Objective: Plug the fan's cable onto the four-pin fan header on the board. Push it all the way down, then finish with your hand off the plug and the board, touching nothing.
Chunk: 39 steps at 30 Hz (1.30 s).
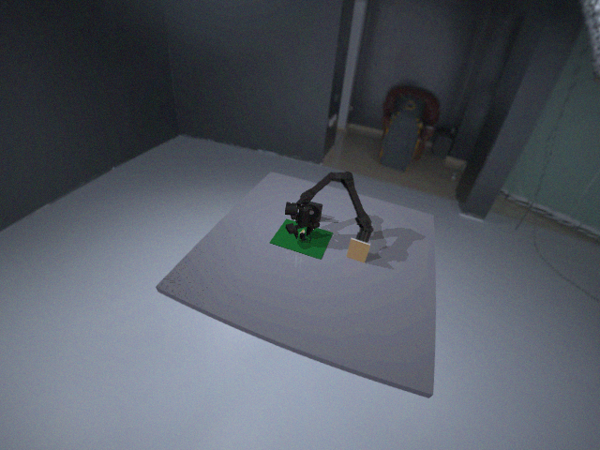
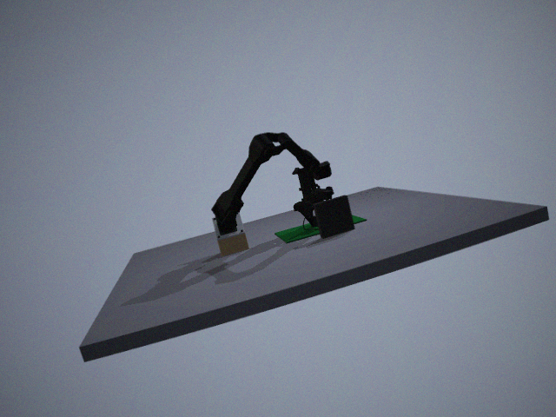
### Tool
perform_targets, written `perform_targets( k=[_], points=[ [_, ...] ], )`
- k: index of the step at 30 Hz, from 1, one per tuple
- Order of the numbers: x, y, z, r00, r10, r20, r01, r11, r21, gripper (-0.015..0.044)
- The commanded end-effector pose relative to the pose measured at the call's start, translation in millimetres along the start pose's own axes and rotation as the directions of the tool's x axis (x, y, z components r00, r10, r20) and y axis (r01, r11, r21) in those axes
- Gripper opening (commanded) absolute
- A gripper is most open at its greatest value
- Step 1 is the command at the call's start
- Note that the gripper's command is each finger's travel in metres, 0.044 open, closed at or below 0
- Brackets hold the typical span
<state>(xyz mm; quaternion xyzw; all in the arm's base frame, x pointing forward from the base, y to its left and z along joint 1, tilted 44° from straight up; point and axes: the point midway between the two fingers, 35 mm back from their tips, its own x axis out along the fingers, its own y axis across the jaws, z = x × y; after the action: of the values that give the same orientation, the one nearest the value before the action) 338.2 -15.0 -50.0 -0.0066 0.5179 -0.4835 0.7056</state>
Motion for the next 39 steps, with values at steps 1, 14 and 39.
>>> perform_targets(
  k=[1, 14, 39],
  points=[
    [-0.5, 0.2, 0.3, 1.000, 0.001, 0.000, -0.001, 1.000, 0.001, 0.0204],
    [-11.4, 0.9, 0.4, 1.000, 0.001, 0.000, -0.001, 1.000, -0.001, 0.0000],
    [-49.3, -5.2, 10.4, 1.000, -0.001, 0.004, 0.002, 0.875, -0.485, 0.0000]
  ],
)
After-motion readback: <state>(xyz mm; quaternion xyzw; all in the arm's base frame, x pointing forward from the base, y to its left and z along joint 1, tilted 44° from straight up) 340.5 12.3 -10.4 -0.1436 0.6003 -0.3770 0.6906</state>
